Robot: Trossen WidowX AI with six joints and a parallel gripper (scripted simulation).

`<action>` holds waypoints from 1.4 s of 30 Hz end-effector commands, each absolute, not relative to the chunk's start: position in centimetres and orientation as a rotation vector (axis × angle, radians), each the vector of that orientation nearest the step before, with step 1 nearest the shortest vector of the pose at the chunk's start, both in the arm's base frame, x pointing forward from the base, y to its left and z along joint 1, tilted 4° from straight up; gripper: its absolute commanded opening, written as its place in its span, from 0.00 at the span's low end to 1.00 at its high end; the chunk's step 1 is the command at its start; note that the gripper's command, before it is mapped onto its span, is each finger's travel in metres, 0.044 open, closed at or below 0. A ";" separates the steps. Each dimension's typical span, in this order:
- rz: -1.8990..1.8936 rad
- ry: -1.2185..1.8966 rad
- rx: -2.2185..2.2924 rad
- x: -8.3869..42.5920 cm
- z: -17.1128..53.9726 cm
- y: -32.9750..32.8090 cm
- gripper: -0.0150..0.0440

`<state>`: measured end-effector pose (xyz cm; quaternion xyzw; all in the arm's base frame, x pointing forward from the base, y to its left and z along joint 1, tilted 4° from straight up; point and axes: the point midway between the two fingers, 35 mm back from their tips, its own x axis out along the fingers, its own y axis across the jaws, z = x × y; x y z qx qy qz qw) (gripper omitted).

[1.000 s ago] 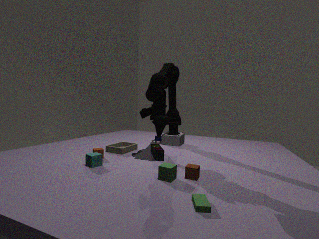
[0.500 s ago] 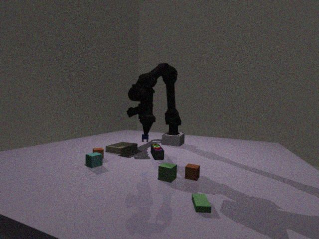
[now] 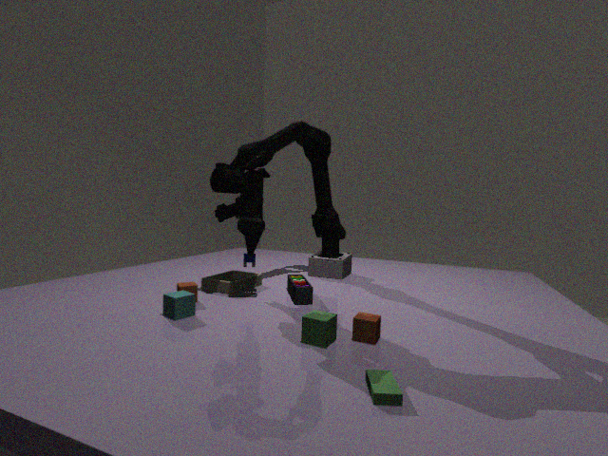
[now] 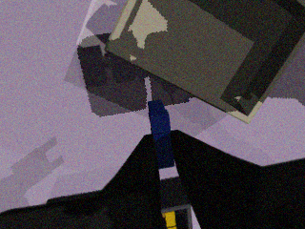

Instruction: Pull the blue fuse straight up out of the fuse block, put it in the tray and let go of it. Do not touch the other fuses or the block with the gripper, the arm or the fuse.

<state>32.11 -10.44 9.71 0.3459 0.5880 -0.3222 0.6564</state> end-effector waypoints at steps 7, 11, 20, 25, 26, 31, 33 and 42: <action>-0.725 1.333 0.783 30.6 9.7 -15.4 0.25; -0.726 1.332 0.782 29.9 9.7 -17.2 0.25; -0.726 1.332 0.782 30.0 8.7 -17.4 0.25; -0.726 1.332 0.782 30.1 7.9 -17.4 0.25; -0.726 1.332 0.782 30.1 7.7 -17.4 0.25; -0.726 1.332 0.782 30.1 6.9 -17.4 0.25; -0.726 1.332 0.782 30.2 6.6 -17.4 0.25; -0.733 1.332 0.778 30.1 6.1 -17.5 0.39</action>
